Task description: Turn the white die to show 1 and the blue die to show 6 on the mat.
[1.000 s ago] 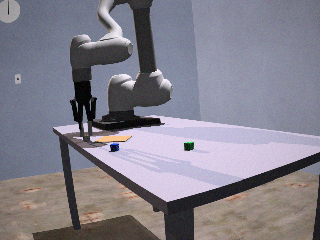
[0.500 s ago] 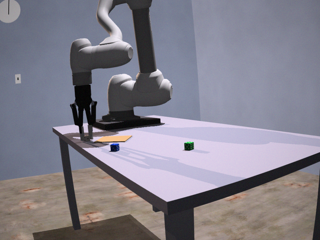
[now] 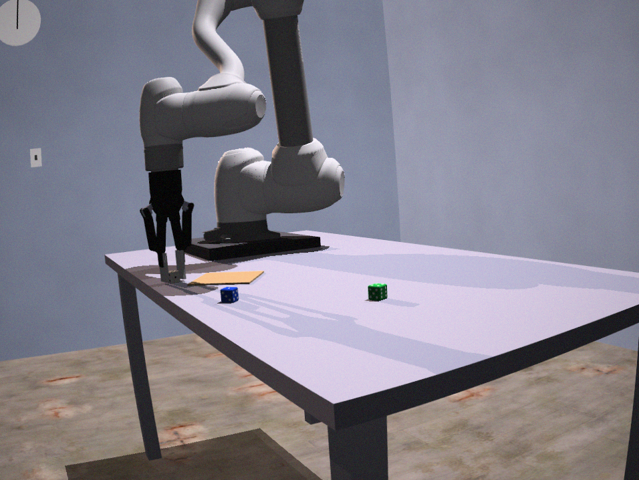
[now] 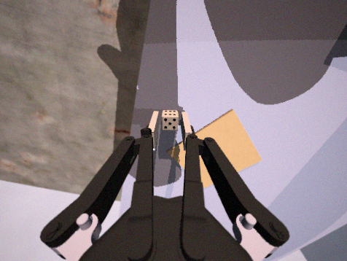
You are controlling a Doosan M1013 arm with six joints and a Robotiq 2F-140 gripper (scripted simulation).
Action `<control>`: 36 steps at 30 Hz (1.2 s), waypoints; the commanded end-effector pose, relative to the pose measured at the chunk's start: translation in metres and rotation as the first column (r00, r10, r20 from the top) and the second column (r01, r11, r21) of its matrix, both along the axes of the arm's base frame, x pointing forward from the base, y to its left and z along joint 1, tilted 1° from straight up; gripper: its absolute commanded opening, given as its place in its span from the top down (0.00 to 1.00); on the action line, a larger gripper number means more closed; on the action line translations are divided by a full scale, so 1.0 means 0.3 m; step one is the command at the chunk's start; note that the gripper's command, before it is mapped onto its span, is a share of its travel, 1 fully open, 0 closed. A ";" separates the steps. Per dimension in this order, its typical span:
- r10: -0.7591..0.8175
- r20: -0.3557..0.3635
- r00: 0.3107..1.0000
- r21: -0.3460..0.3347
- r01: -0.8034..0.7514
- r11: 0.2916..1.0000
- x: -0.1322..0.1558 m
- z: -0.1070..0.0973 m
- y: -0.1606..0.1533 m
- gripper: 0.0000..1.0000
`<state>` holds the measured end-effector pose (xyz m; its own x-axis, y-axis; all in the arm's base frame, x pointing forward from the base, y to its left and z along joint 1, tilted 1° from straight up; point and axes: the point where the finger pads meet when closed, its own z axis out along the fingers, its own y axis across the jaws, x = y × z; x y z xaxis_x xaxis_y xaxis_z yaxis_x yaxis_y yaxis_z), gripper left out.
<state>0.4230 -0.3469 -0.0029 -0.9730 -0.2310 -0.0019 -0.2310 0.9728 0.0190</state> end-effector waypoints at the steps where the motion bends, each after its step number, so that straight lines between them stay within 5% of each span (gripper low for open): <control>1: 0.000 0.000 1.000 0.000 0.000 1.000 0.000 0.000 0.000 0.68; 21: 0.000 0.000 1.000 0.000 0.000 1.000 0.000 0.000 0.000 0.68; 22: 0.000 0.000 1.000 0.000 0.000 1.000 0.000 0.000 0.000 0.79; 36: 0.000 0.000 1.000 0.000 0.000 1.000 0.000 0.000 0.000 0.79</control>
<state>0.4230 -0.3470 -0.0028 -0.9730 -0.2310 -0.0020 -0.2310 0.9728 0.0189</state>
